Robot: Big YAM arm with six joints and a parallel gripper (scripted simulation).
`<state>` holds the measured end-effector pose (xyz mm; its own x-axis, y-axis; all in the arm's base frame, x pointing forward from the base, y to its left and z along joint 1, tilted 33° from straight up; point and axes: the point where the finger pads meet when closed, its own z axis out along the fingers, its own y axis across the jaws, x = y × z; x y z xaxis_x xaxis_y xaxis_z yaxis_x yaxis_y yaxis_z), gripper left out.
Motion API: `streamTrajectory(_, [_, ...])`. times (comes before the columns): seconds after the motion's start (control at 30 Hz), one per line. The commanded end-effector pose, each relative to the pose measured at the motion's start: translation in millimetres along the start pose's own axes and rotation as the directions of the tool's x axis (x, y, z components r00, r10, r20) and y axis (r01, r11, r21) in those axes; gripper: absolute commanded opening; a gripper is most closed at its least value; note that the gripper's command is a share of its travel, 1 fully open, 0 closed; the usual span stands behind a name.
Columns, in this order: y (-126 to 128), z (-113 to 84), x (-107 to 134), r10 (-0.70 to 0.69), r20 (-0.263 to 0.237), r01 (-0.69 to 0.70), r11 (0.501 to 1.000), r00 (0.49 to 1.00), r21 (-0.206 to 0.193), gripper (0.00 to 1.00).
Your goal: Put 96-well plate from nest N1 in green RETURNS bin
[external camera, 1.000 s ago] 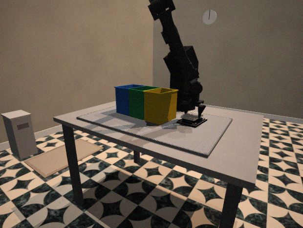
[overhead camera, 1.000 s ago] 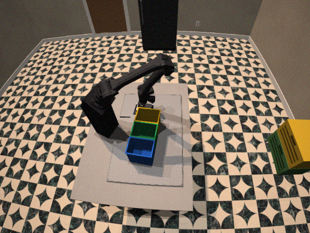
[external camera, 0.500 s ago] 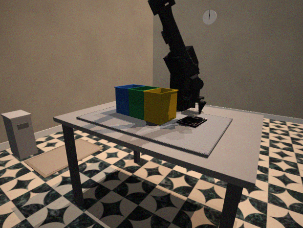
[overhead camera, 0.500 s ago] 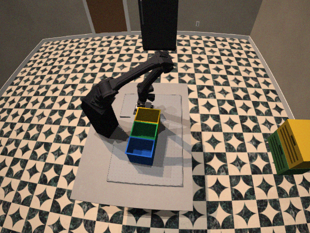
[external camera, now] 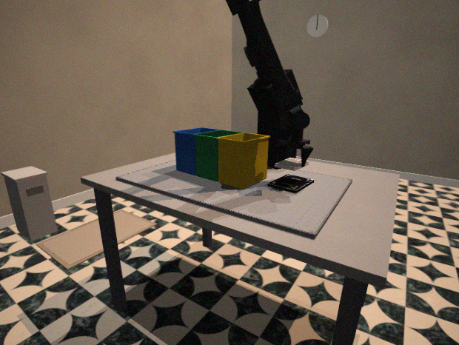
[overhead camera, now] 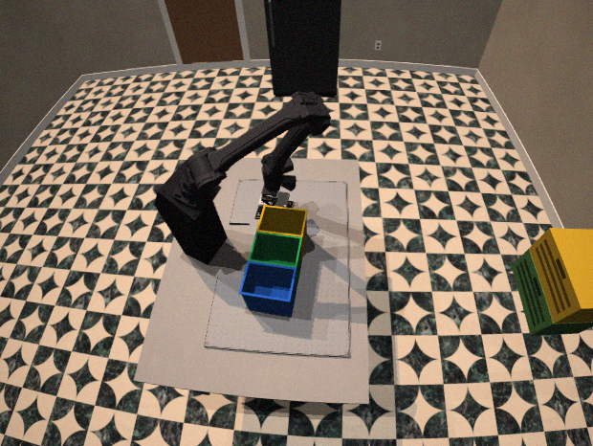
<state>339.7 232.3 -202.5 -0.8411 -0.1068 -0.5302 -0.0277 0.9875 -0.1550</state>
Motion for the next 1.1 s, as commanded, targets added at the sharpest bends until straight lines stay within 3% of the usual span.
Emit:
streamTrajectory(0.0, [0.7, -14.9, 5.9, -0.008, -0.004, 0.008, 1.0, 1.0, -0.002, 0.0])
streamTrajectory(1.07, [1.8, -60.7, 4.4, -0.006, -0.001, 0.006, 1.0, 1.0, -0.004, 0.0])
